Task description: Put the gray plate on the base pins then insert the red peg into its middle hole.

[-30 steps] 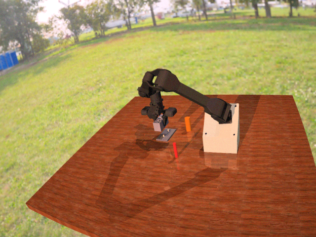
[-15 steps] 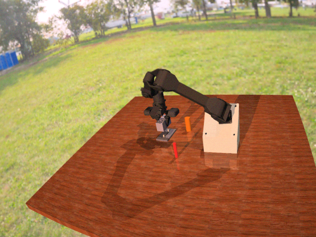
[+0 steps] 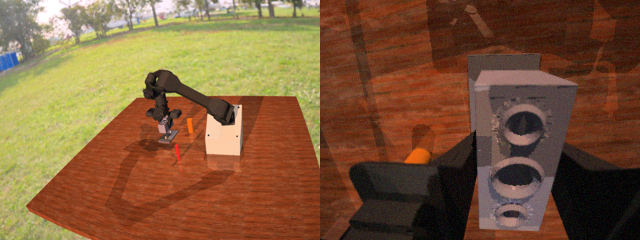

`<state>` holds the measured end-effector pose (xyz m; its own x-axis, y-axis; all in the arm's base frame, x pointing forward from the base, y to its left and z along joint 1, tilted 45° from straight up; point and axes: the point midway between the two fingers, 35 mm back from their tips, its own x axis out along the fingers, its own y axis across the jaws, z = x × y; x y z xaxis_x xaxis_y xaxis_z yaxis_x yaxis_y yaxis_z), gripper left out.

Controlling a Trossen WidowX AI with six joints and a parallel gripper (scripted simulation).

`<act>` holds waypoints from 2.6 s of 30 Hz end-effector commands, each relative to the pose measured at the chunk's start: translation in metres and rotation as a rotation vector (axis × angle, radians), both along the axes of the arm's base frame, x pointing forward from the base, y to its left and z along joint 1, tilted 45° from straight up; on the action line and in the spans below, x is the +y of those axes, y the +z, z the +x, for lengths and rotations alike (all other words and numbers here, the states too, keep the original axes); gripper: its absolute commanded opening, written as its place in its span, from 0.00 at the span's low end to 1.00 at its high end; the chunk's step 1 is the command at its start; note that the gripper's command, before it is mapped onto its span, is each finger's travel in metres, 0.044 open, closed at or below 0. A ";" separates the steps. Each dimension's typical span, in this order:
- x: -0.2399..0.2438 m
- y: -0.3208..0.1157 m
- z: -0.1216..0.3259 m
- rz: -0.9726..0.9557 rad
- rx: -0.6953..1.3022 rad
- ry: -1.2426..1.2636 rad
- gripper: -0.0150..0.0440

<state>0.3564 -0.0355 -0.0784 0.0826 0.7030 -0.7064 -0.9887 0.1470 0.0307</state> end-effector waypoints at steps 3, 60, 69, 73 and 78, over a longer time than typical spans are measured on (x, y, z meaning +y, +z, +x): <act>0.000 -0.001 -0.001 -0.003 -0.002 0.005 0.25; 0.027 -0.029 0.003 -0.005 -0.012 0.011 0.43; 0.027 -0.029 0.003 -0.005 -0.012 0.011 0.83; 0.027 -0.029 0.003 -0.005 -0.012 0.011 1.00; 0.025 -0.027 0.003 -0.006 -0.011 0.011 1.00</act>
<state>0.3590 -0.0079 -0.1077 0.0816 0.7002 -0.7092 -0.9905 0.1362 0.0205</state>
